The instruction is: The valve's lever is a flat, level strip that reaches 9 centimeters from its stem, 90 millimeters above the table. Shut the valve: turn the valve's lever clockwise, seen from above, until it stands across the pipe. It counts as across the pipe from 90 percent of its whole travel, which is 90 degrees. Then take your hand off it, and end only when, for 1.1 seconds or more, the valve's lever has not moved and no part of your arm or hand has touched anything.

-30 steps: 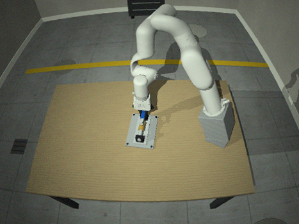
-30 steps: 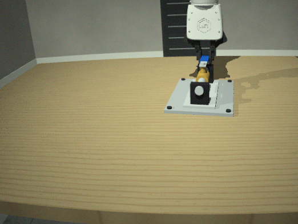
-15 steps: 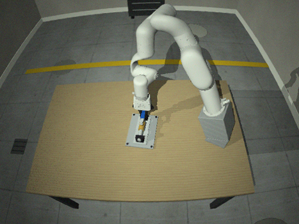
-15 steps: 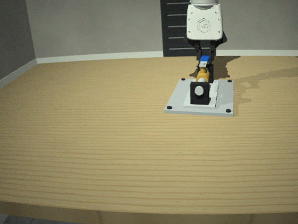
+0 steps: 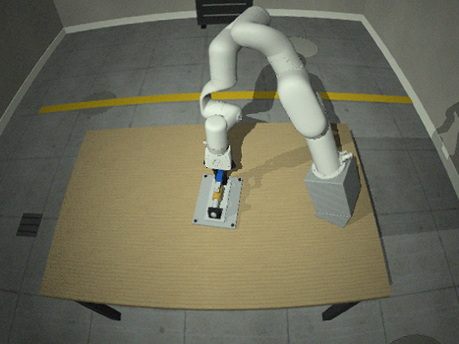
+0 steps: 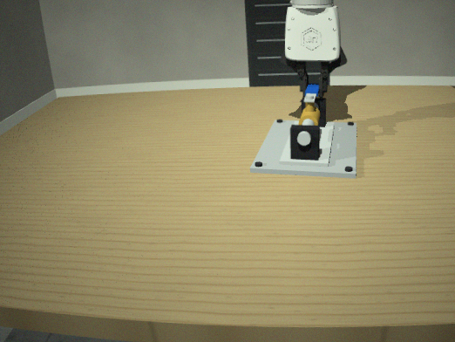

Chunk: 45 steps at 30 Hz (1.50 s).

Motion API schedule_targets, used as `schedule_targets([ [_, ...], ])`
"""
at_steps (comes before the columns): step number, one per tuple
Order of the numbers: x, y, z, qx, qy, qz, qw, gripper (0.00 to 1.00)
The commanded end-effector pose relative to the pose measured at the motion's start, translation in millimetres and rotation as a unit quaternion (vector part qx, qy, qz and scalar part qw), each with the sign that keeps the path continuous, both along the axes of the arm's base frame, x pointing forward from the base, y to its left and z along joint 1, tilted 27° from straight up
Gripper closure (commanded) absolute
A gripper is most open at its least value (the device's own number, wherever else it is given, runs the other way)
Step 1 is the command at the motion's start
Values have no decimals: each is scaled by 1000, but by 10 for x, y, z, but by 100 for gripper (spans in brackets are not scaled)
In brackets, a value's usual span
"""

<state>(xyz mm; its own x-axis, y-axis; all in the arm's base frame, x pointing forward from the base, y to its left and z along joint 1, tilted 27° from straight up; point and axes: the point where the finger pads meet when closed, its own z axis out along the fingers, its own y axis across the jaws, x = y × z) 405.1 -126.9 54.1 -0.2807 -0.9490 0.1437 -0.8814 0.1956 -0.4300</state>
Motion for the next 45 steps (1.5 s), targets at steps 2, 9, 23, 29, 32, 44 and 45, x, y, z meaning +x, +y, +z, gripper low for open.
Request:
schedule_targets([
  [2,-42,10,-18,10,-5,-21,1000,100],
  [9,-59,15,-27,15,-9,-33,999,100],
  [23,-125,39,-61,33,-21,-77,996,100],
  [29,-134,43,-66,36,-23,-84,996,100],
  [32,-154,53,-77,42,-26,-98,994,100],
  [44,-188,71,-97,53,-33,-122,991,100],
  [45,-189,71,-97,53,-33,-123,990,100],
])
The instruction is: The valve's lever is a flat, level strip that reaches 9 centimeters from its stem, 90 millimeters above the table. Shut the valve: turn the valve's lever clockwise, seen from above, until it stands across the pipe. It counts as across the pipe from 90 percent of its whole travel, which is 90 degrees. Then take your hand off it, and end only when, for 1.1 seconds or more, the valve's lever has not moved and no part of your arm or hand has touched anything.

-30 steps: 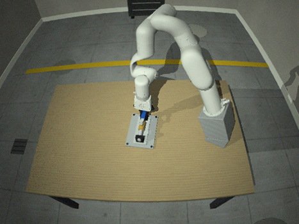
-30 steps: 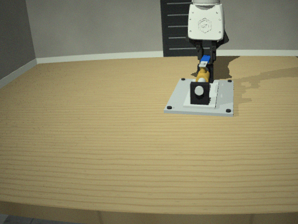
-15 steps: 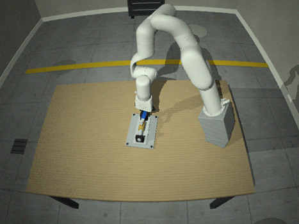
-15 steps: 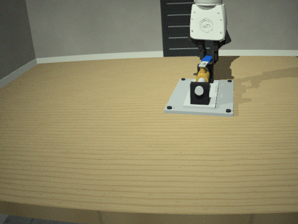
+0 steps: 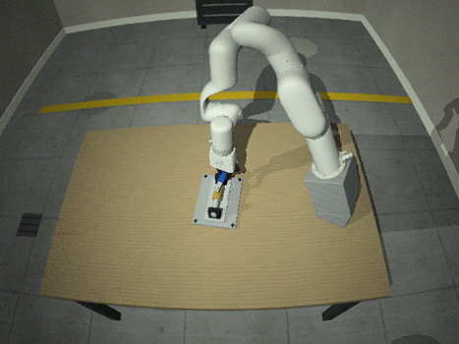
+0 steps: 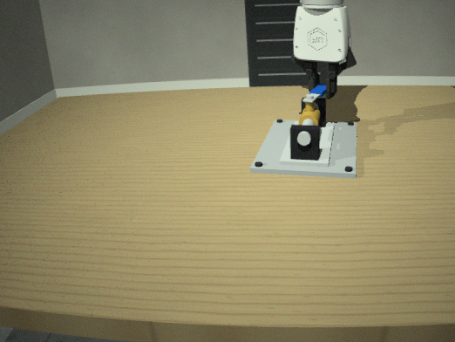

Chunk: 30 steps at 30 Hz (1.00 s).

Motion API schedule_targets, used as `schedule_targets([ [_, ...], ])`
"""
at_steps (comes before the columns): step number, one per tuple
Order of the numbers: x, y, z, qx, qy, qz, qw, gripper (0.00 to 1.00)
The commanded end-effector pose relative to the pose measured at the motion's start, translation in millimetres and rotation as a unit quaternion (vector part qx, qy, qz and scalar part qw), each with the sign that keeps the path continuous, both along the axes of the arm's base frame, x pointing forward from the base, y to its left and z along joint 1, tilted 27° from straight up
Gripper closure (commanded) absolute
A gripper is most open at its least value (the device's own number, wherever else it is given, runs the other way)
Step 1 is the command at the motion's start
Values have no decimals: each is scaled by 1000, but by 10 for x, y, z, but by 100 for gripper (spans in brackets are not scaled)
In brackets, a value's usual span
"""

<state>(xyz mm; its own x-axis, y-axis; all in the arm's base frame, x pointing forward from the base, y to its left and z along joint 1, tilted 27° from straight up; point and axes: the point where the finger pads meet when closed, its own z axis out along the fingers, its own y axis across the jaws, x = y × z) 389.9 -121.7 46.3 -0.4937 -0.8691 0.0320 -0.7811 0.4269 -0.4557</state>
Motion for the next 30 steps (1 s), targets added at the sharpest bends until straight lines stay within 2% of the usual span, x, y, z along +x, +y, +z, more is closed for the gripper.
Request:
schedule_targets([
  [1,-39,21,-21,7,-1,-12,1000,100],
  [30,-142,96,-85,42,-24,-93,994,100],
])
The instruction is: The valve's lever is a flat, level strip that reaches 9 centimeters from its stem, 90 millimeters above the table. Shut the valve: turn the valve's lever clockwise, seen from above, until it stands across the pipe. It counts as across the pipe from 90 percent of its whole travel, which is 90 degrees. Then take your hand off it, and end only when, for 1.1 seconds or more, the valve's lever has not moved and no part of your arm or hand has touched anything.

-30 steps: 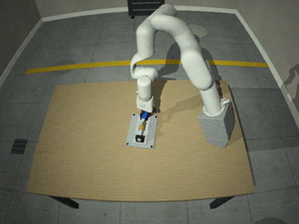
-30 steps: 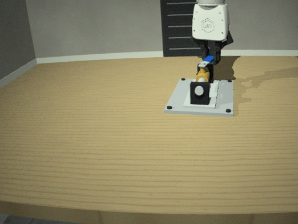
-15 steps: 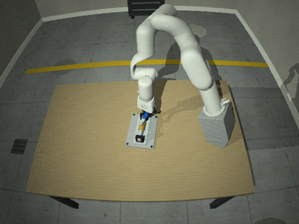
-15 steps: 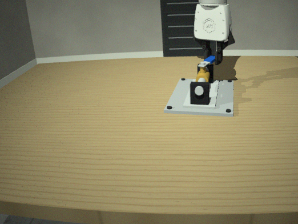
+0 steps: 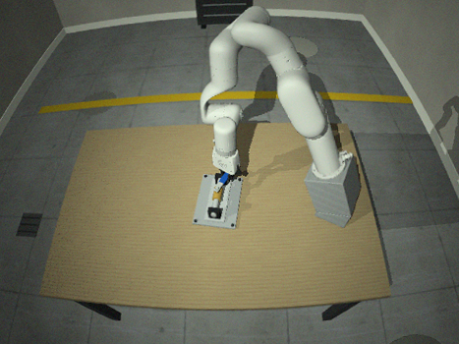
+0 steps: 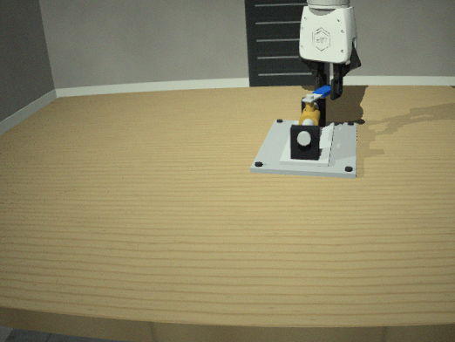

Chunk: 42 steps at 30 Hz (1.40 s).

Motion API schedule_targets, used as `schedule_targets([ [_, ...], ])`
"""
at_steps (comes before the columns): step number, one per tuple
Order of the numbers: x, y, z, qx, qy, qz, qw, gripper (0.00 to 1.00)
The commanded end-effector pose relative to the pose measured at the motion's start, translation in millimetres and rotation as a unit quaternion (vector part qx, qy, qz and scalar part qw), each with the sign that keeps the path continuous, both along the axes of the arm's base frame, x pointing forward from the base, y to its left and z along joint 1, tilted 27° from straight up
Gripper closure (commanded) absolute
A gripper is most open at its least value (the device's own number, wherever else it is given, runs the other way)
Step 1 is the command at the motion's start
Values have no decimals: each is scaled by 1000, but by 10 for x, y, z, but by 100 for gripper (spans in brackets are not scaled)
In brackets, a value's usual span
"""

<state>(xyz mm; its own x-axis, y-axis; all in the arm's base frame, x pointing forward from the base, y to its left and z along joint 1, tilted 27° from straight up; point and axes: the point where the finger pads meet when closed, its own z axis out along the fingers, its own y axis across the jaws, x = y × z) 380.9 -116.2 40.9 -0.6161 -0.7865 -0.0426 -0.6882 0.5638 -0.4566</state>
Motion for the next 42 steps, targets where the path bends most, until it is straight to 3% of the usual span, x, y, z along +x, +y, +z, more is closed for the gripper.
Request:
schedule_targets([
  [1,-52,42,-31,11,-3,-19,1000,100],
  [42,-152,157,-105,53,-30,-116,991,100],
])
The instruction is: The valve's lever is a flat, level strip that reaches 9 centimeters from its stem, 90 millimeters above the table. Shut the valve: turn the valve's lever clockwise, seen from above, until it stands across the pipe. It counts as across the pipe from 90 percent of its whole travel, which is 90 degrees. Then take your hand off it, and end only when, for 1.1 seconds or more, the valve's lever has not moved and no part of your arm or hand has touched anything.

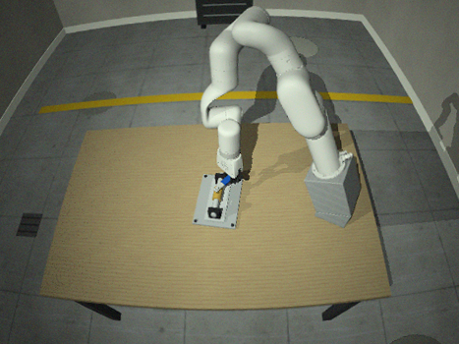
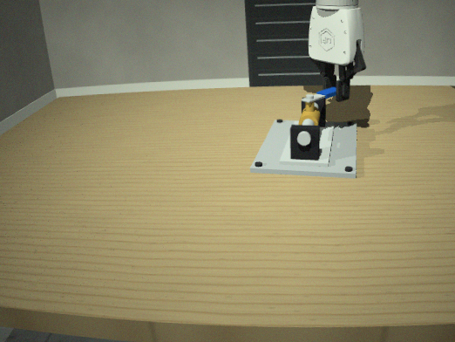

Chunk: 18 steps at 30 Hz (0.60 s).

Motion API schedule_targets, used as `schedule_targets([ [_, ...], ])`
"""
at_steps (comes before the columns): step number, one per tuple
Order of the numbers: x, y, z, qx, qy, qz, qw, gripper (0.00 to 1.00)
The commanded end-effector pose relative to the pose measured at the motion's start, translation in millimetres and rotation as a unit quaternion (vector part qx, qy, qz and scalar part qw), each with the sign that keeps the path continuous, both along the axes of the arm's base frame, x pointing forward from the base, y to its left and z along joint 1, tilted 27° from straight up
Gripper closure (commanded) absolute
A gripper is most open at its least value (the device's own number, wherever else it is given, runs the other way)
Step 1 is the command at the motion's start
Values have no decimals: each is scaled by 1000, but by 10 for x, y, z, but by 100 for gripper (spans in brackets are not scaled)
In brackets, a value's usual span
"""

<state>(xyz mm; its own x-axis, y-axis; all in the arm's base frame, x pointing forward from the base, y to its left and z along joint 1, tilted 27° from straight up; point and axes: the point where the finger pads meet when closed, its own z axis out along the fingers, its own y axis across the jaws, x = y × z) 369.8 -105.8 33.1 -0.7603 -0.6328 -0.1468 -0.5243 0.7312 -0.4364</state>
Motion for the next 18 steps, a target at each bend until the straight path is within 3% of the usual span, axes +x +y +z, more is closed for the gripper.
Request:
schedule_targets([
  [1,-42,55,-29,10,-1,-13,1000,100],
  [18,-77,114,-60,29,-13,-56,998,100],
])
